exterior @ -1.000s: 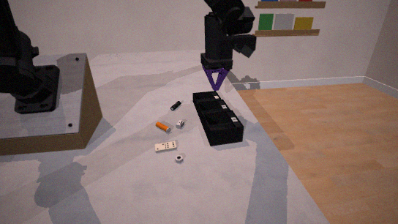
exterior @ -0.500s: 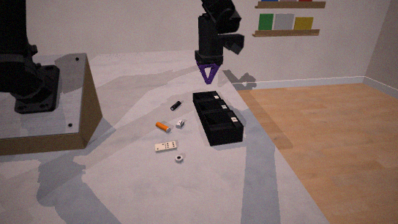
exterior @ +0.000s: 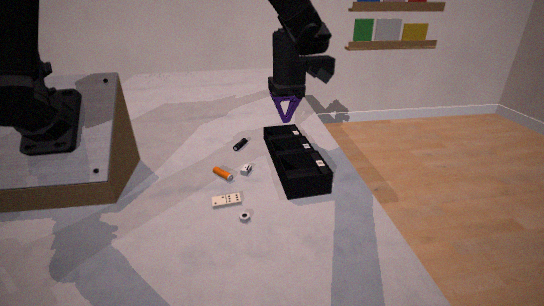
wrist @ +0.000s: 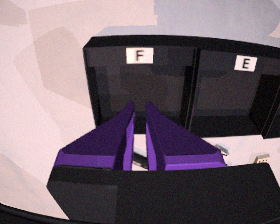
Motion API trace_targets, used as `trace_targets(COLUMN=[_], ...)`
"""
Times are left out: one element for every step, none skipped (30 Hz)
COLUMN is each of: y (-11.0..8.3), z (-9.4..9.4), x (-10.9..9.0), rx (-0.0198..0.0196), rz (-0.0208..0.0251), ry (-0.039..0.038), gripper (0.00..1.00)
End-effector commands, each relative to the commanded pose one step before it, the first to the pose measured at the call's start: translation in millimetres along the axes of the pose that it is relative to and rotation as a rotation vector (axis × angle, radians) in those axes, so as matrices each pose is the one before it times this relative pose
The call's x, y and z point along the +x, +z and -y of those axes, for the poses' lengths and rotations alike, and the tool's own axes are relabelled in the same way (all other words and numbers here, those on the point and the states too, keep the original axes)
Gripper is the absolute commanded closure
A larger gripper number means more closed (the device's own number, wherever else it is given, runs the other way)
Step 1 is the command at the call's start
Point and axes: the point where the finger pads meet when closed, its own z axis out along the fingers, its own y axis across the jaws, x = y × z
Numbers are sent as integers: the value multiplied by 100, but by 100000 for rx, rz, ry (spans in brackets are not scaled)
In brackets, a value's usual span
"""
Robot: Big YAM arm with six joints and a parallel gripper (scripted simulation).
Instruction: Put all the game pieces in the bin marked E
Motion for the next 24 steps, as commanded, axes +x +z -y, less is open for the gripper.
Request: trace_targets(y=[1502,268,268,0,0,-475,738,531,268,268,268,268,268,268,268,106,21,-178,-1408,-6,0,0,-6,-6], z=[113,0,0,0,0,418,-220,-181,-5,1,2,1,1,1,1,-9,-4,86,-182,2,0,0,2,2], x=[-66,6,6,0,0,-818,635,223,8,6,6,6,6,6,6,11,5,-338,-875,-5,0,0,-5,-4], rx=[129,1,0,0,0,-664,482,179,-27,10,14,8,8,8,6,-56,-31,-155,-467,0,0,0,0,0], rz=[-409,-7,-8,0,0,1739,-1190,-574,-16,-5,-3,-5,-6,-5,-6,-19,-9,562,2501,0,0,0,1,0], ry=[-769,-3,-4,0,0,1678,-1149,-540,-4,-4,-4,-4,-4,-4,-4,-2,0,533,787,0,0,0,0,0], gripper=[92,92,92,92,92,92,92,92,92,92,92,92,92,92,92,92,92,92,92,92,92,92,92,92])
